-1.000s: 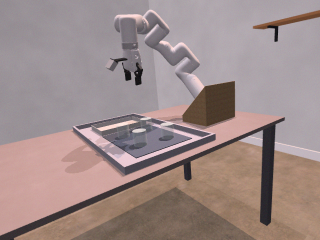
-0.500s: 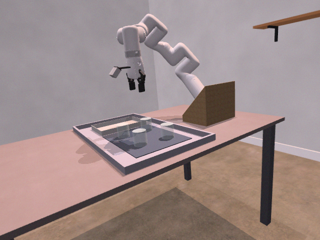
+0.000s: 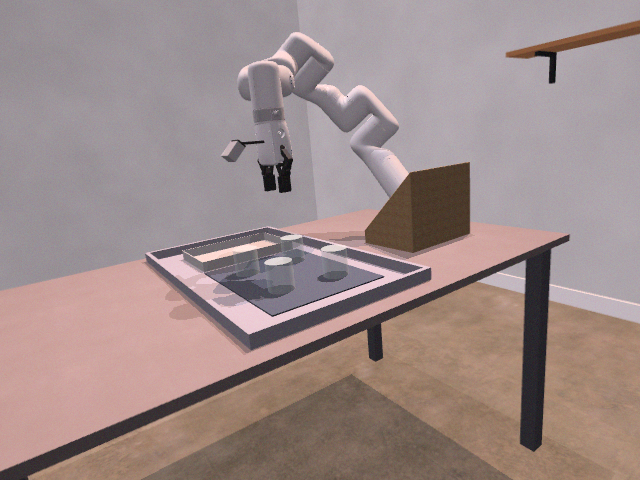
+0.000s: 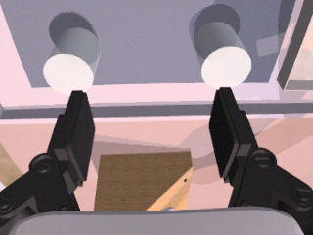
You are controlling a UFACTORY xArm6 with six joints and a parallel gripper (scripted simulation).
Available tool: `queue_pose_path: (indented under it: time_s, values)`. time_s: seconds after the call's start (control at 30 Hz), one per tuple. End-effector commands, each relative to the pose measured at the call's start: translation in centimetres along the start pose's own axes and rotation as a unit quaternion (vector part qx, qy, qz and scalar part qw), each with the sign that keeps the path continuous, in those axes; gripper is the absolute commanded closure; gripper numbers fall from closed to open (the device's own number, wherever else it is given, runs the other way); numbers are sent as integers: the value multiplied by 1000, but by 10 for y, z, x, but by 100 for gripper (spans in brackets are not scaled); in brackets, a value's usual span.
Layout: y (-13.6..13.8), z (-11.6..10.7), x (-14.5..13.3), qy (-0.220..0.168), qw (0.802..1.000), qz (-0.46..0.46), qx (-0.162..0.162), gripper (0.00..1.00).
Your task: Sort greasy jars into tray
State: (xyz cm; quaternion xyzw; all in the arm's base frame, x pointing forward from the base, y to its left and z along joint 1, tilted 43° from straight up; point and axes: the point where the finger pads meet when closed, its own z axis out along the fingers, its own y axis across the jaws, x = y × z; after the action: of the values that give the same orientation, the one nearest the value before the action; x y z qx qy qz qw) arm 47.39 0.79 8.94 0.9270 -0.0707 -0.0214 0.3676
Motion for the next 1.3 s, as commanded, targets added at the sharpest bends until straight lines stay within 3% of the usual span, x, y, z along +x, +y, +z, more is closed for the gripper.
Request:
queue_pose_path:
  time_s: [0.0,0.53,0.83,1.03,1.27]
  values:
    - [0,-1,1,2,1000,1,1,100]
    - [0,-1,1,2,1000,1,1,100]
    - [0,68,1,2,1000,1,1,100]
    - [0,84,1,2,1000,1,1,100]
    - [56,84,5,2,1000,1,1,100]
